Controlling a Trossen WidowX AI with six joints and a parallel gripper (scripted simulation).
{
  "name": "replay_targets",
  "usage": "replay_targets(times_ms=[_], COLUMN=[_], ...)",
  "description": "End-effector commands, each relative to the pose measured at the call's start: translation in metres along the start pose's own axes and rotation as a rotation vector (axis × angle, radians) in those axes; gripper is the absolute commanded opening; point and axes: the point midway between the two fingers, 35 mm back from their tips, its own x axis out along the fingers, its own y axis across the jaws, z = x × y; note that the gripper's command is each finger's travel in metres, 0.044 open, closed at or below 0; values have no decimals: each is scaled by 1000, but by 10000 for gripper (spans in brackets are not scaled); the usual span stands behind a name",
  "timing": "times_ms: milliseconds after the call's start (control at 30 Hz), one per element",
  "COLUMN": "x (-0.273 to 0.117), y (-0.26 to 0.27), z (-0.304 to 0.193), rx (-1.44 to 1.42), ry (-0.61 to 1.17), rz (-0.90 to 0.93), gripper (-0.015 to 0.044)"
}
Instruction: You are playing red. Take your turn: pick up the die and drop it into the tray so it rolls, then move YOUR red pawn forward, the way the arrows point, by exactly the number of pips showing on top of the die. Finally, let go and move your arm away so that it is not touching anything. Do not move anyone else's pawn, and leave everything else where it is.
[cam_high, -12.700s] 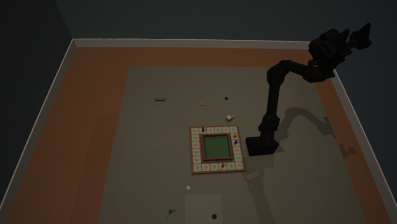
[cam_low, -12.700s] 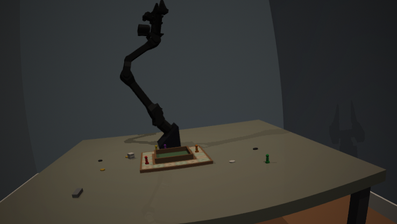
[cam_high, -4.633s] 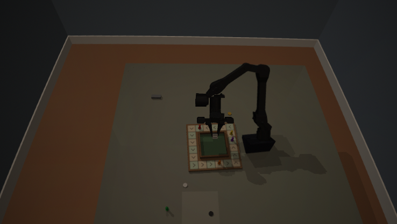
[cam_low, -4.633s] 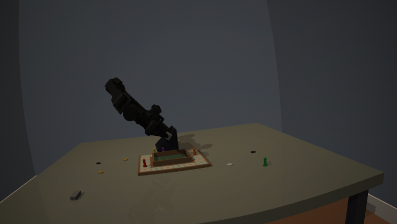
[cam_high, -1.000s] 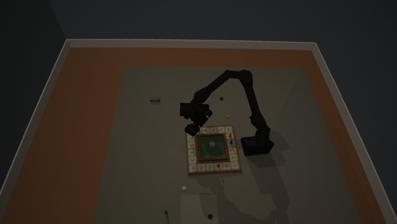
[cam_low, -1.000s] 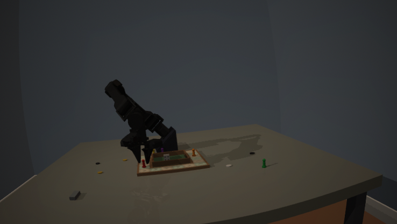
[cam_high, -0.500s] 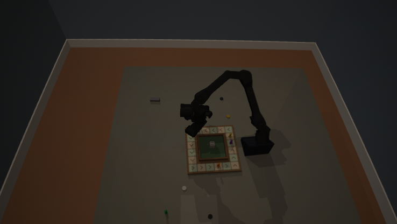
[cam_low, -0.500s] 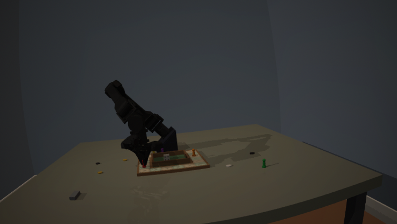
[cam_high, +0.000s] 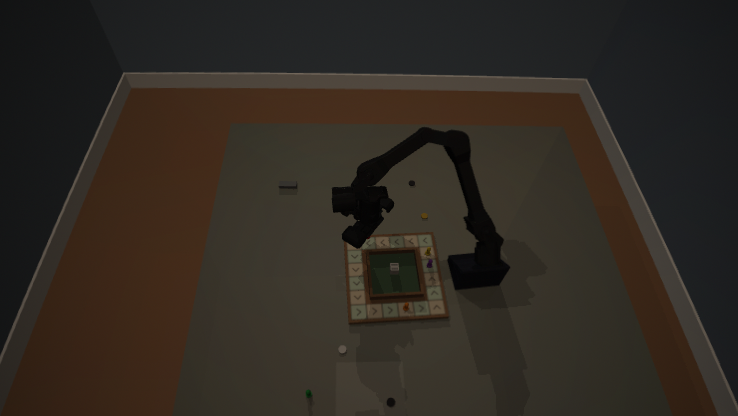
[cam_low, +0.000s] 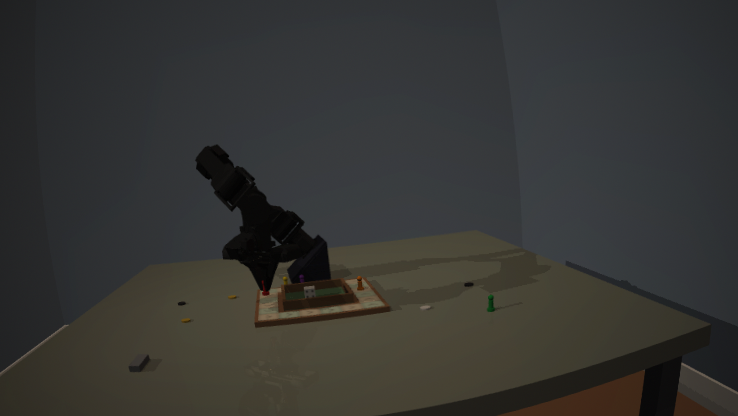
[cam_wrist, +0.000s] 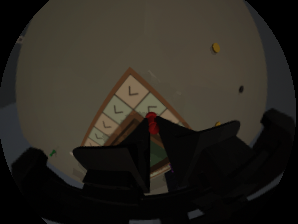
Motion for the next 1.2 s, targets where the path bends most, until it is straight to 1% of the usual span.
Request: replay_targets(times_ms=[0, 333, 433, 533, 1167], x=[-23, -78, -87, -86, -53], y=[3, -1, -3, 2, 119], z=[2, 0, -1, -2, -48], rx=[3, 2, 2, -3, -19], ry=[-1, -2, -3, -2, 3], rz=[7, 4, 3, 5, 21], gripper=[0, 0, 0, 0, 0])
